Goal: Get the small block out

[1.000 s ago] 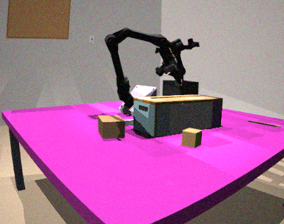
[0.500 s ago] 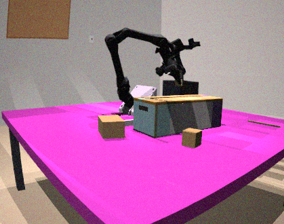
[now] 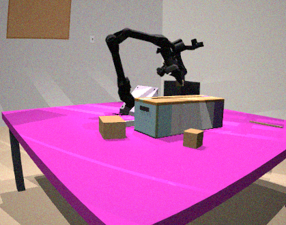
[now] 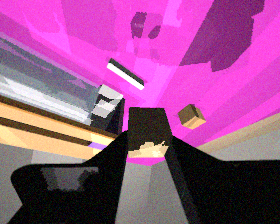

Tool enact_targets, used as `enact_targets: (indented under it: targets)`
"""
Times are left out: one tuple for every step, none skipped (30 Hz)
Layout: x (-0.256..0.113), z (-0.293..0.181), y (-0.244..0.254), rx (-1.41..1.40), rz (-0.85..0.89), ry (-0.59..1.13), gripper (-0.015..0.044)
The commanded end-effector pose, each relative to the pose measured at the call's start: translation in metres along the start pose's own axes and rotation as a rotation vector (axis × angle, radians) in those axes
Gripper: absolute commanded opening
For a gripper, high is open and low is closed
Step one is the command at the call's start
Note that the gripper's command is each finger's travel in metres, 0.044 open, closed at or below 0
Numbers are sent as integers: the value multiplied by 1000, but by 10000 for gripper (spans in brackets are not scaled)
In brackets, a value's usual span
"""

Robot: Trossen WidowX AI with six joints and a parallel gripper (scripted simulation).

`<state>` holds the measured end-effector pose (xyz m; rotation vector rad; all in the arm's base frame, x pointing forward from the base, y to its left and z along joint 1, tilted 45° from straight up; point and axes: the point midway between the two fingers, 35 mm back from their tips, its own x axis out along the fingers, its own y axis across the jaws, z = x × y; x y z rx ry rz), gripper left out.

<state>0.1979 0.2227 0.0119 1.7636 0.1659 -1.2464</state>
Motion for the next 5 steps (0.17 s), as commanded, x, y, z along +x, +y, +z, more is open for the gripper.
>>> enact_targets:
  targets:
    - [0,0,0,-2,-2,-1,0]
    - [0,0,0,-2,-2,-1,0]
    - [0,0,0,-2,-2,-1,0]
    - [0,0,0,-2,-2,-1,0]
    - [0,0,0,-2,-2,-1,0]
